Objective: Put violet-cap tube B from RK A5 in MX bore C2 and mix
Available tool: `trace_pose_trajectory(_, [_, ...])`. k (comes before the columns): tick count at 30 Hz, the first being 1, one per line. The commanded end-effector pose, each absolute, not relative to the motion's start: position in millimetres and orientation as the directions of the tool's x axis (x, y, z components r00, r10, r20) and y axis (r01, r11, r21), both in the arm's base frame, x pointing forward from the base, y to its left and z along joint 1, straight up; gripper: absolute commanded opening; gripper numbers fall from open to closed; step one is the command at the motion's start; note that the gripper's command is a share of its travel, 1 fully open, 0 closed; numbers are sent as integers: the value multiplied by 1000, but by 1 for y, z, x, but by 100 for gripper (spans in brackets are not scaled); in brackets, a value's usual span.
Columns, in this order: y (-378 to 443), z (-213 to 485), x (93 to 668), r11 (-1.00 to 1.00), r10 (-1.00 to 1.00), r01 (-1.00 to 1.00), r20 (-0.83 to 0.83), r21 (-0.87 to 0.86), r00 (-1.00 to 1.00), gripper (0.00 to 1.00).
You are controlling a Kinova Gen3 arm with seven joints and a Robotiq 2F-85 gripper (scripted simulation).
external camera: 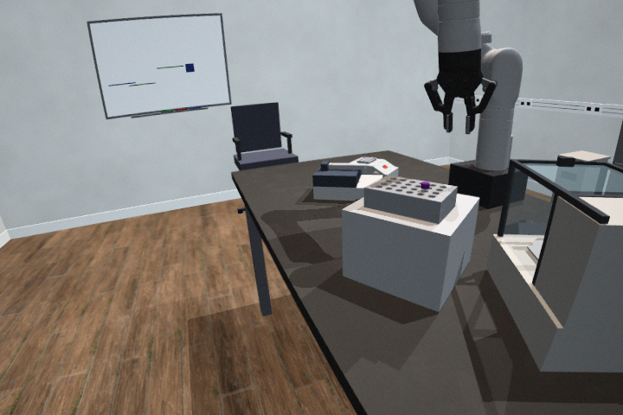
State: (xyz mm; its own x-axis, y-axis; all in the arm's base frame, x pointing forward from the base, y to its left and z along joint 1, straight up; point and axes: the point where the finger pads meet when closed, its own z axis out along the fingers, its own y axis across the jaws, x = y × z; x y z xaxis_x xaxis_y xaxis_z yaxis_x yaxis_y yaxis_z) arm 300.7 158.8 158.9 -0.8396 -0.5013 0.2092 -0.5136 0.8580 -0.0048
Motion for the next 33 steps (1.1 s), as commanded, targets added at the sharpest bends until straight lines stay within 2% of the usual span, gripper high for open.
trace_pose_trajectory(1, [152, 160, 290, 858, -501, -513, 207, -5, -840, 42])
trace_pose_trajectory(18, [125, 159, 248, 858, -501, -513, 207, -5, -840, 42])
trace_pose_trajectory(25, [125, 159, 247, 858, -501, -513, 207, -5, -840, 42])
trace_pose_trajectory(26, [125, 157, 250, 878, -468, -479, 203, -9, -860, 10])
trace_pose_trajectory(28, [125, 157, 250, 878, -468, -479, 203, -9, -860, 10])
trace_pose_trajectory(33, [129, 146, 261, 955, -288, -297, 179, -26, -941, 10])
